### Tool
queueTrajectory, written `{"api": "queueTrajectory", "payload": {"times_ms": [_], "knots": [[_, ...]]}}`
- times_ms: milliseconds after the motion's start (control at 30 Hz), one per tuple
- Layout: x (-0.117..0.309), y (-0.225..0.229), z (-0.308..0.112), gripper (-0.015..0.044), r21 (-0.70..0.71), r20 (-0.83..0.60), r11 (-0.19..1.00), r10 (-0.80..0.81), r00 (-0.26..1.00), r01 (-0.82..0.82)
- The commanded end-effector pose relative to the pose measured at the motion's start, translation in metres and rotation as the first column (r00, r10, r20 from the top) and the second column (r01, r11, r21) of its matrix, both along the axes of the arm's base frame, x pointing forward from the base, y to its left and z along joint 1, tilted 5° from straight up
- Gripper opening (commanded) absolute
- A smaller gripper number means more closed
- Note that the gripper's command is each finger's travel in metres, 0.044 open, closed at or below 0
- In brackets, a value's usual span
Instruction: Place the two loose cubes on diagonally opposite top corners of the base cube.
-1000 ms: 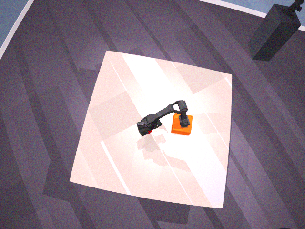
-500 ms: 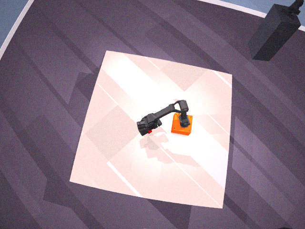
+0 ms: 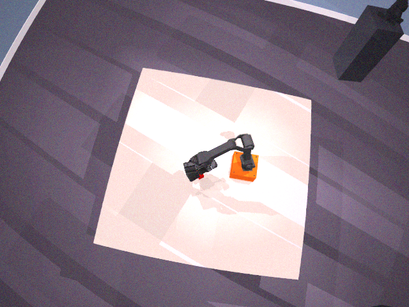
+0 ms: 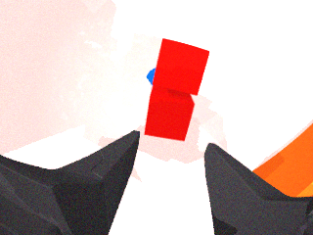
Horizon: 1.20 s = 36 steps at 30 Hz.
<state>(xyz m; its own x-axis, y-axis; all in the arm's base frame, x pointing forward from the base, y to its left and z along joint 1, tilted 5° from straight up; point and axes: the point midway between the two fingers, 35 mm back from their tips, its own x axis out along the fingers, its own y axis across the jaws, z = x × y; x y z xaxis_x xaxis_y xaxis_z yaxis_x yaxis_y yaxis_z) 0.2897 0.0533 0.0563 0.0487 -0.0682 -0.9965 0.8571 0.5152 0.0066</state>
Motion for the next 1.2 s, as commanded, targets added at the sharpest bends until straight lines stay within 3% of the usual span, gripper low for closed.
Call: {"api": "queueTrajectory", "payload": {"times_ms": [0,667,900,1167], "knots": [[0.002,0.001,0.008,0.0205,0.003,0.013,1.0,-0.007,1.0,0.007],[0.002,0.002,0.021,0.0205,0.003,0.014,1.0,-0.007,1.0,0.007],[-0.001,0.002,0.026,0.0389,0.002,0.006,1.0,0.0,1.0,0.0],[-0.001,0.002,0.029,0.04,0.002,0.006,1.0,0.0,1.0,0.0]]}}
